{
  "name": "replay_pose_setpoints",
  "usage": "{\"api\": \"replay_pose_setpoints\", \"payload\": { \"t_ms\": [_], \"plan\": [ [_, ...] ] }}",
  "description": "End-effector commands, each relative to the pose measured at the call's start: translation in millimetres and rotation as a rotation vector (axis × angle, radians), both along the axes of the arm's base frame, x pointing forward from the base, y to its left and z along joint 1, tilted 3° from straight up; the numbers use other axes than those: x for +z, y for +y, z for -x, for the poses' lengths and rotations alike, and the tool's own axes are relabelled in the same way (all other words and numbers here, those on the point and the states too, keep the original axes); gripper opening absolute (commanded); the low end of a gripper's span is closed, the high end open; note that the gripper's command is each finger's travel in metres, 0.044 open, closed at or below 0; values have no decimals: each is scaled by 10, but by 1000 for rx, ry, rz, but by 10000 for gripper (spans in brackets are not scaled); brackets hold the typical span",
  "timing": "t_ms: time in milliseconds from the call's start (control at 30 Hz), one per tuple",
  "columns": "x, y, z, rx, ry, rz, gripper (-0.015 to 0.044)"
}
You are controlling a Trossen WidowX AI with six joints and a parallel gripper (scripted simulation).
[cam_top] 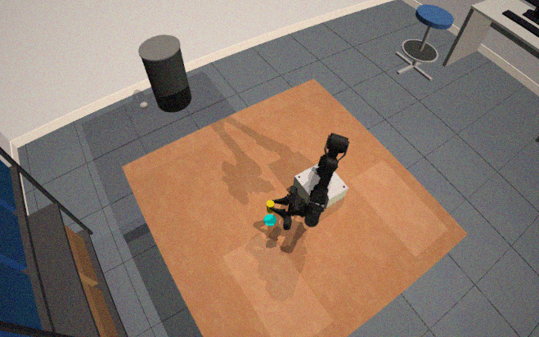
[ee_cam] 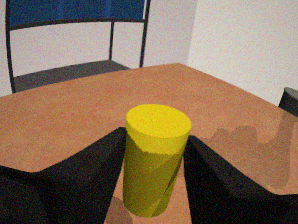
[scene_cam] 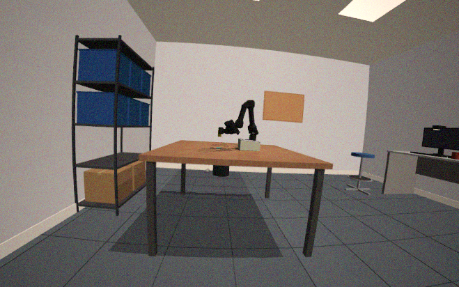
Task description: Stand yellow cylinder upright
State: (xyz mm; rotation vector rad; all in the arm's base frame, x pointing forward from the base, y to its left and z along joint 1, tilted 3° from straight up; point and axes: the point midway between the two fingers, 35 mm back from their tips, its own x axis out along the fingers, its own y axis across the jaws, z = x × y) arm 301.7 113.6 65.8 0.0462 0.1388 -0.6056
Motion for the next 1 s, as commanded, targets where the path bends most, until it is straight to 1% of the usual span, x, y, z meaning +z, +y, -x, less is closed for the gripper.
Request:
{"api": "replay_pose_setpoints", "payload": {
  "t_ms": [0, 400, 967],
  "plan": [
    [7, -10, 9, -5, -7, 0, 105],
    [-13, -6, 7, -5, -7, 0, 105],
    [-531, 37, 5, -5, -7, 0, 105]
  ]
}}
